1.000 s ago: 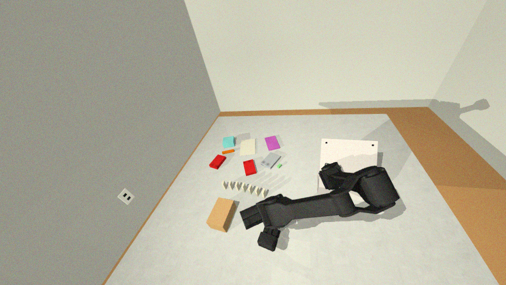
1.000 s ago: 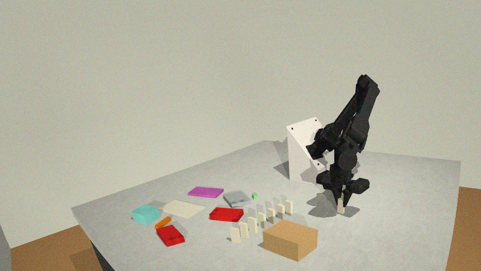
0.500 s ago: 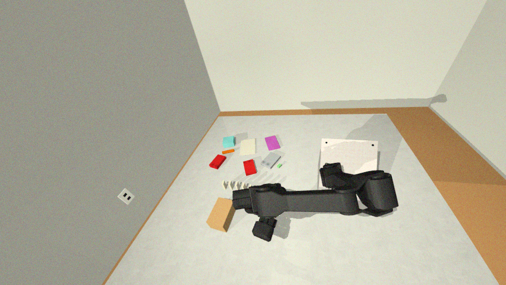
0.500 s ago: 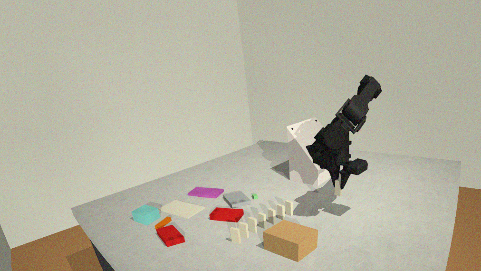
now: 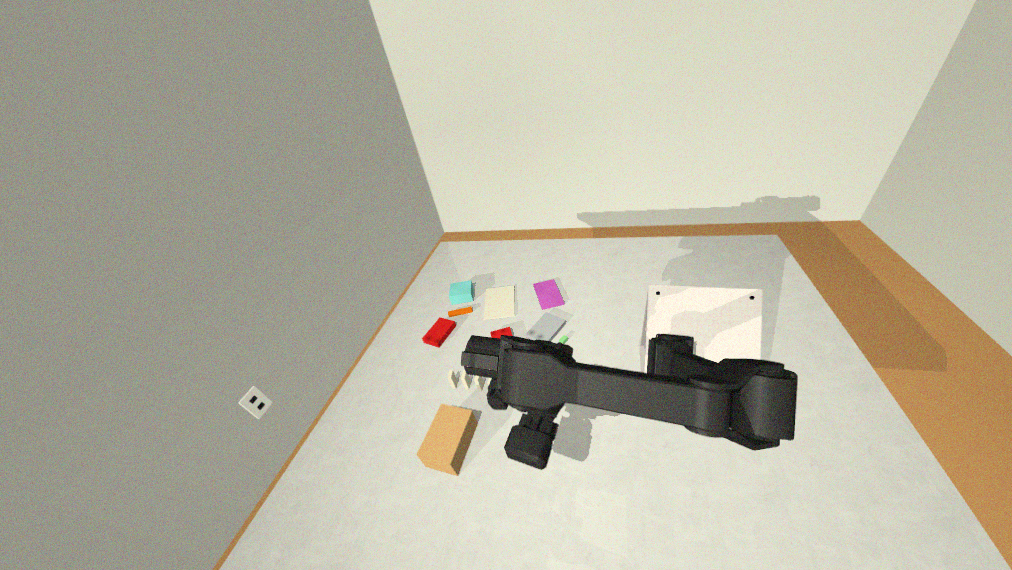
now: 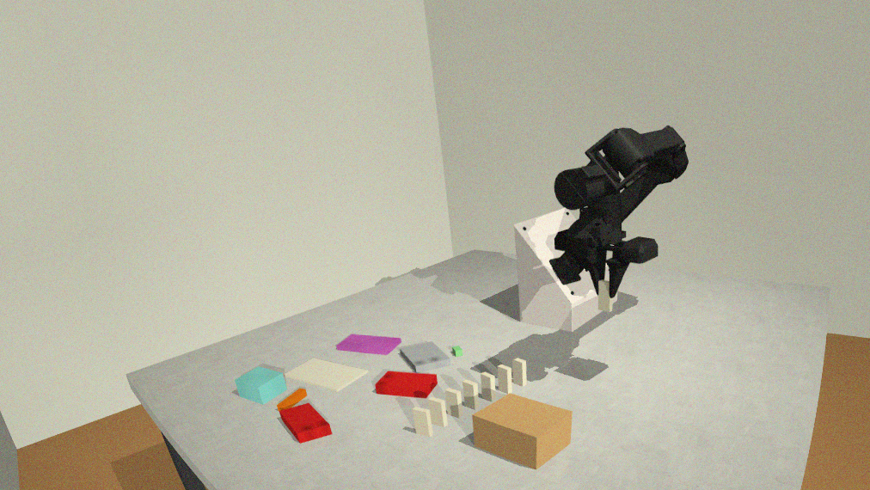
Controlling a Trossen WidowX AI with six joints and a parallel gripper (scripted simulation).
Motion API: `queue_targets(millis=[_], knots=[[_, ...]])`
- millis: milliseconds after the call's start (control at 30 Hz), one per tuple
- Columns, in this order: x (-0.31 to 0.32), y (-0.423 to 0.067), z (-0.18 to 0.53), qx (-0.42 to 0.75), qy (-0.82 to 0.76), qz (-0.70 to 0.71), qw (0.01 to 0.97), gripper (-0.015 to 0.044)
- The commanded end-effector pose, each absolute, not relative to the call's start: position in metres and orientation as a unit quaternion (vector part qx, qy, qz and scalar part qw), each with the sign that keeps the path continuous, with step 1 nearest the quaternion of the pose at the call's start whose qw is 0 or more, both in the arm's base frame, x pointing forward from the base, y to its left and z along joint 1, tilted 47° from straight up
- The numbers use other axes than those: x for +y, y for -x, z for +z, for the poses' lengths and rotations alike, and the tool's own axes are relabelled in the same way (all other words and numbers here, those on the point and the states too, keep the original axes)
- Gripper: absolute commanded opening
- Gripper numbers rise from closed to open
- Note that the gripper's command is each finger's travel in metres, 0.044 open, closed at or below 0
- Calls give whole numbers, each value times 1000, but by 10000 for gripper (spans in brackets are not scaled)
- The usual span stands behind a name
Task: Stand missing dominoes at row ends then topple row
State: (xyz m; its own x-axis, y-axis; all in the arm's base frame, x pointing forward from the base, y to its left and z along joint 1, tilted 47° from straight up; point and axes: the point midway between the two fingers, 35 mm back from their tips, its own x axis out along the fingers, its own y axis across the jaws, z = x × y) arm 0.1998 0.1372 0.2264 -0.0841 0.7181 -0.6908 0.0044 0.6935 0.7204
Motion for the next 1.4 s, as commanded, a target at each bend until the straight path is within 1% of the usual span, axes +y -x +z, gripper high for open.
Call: queue_targets(millis=[0, 167, 367, 1000, 1233, 1367], knots=[[101, -231, 184, 683, -268, 268, 624, 107], [56, -247, 134, 687, -271, 279, 614, 107], [54, -247, 131, 687, -271, 280, 613, 107], [124, -244, 61, 687, -269, 277, 616, 107], [147, -235, 43, 686, -272, 282, 613, 107], [149, -234, 42, 686, -272, 282, 613, 107]])
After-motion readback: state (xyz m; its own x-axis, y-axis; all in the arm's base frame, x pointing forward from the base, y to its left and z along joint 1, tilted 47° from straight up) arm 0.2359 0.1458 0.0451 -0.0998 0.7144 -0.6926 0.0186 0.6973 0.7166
